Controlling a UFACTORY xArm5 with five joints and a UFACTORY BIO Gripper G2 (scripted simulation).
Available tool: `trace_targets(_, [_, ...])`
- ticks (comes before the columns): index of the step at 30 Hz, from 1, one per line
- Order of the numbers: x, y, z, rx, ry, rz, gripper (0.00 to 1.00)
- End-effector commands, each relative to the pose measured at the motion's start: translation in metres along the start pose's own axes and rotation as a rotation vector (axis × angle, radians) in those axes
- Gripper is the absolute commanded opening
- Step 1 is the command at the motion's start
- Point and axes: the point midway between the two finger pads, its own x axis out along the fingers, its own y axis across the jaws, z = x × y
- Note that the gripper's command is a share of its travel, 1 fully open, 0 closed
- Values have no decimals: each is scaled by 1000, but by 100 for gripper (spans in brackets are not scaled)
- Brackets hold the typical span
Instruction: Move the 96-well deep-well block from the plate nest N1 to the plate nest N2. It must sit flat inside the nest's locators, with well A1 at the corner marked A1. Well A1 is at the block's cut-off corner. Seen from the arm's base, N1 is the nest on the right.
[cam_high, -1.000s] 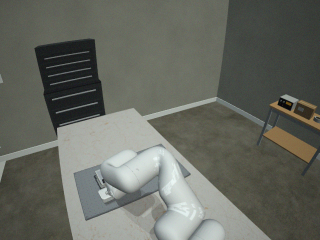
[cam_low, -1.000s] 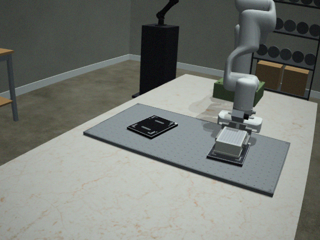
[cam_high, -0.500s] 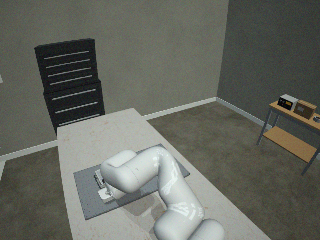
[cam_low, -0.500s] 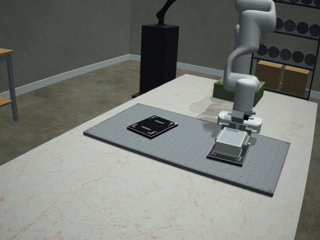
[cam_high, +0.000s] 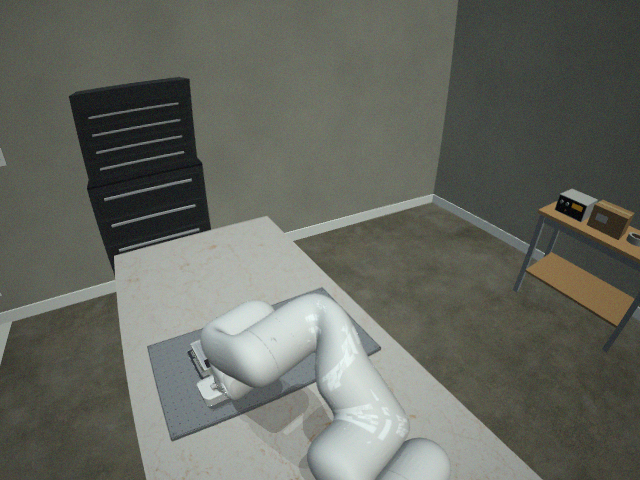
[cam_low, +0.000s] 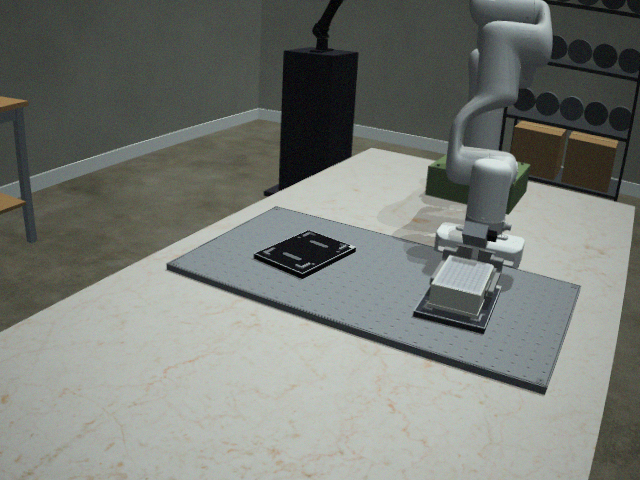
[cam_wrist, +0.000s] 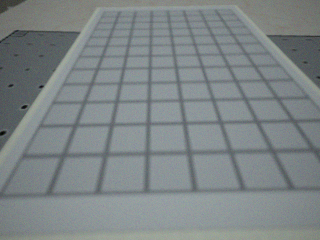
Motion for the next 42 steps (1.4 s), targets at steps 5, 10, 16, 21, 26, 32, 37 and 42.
trace_targets(5, [1,0,1,-8,-6,0,0])
trace_targets(10, [1,0,0,-8,-6,0,0])
trace_targets(16, [1,0,-1,-8,-6,0,0])
trace_targets(21, [1,0,-1,-8,-6,0,0])
trace_targets(26, [1,0,-1,-8,-6,0,37])
trace_targets(32, [1,0,-1,-8,-6,0,37])
trace_targets(37, [1,0,-1,-8,-6,0,37])
trace_targets(42, [1,0,-1,-8,-6,0,37])
